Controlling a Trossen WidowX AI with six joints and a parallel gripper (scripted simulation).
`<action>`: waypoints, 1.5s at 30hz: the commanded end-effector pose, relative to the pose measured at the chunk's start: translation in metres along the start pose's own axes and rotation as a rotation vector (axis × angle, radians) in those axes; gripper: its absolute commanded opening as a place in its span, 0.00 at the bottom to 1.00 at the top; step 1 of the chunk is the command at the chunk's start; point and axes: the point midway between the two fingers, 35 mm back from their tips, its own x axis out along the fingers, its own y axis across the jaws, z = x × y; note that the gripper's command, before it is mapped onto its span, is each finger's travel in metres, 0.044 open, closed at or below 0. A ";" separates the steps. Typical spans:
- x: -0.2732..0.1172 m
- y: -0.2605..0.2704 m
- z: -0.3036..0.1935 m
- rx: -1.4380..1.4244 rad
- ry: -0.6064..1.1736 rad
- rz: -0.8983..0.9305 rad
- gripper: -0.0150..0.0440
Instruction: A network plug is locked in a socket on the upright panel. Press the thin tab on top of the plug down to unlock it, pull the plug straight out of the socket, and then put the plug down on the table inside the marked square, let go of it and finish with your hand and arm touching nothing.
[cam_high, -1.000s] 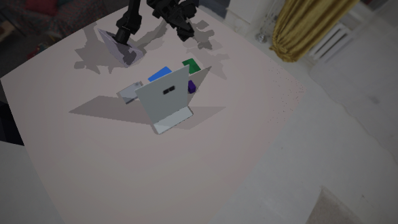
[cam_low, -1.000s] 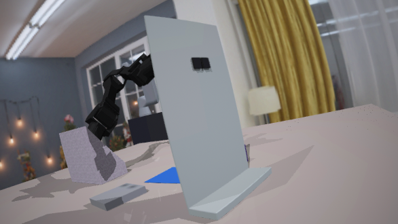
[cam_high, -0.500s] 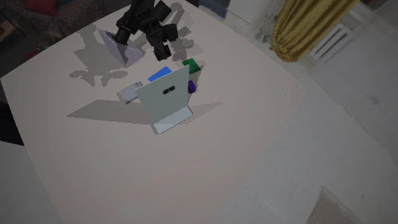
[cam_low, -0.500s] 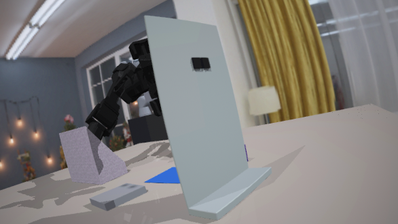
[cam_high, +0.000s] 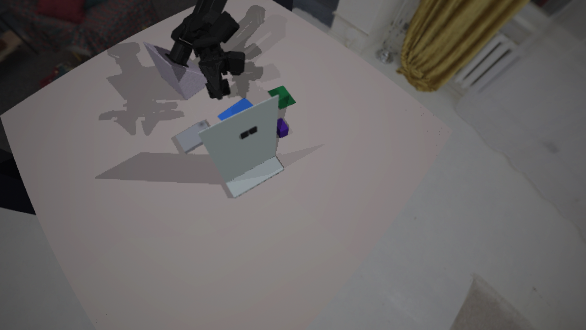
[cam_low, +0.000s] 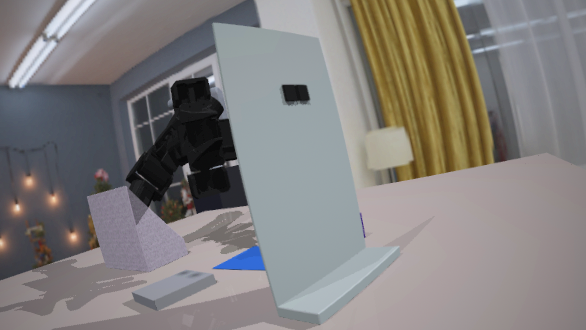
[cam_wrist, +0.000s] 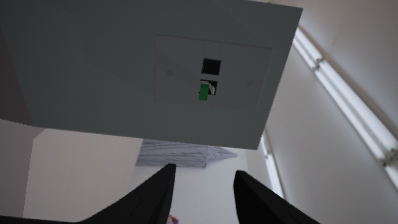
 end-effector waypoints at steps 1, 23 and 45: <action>0.008 -0.002 0.003 -0.001 0.000 -0.005 0.52; 0.059 -0.002 0.016 -0.010 -0.002 -0.011 0.52; 0.091 -0.003 0.026 -0.010 -0.004 -0.012 0.52</action>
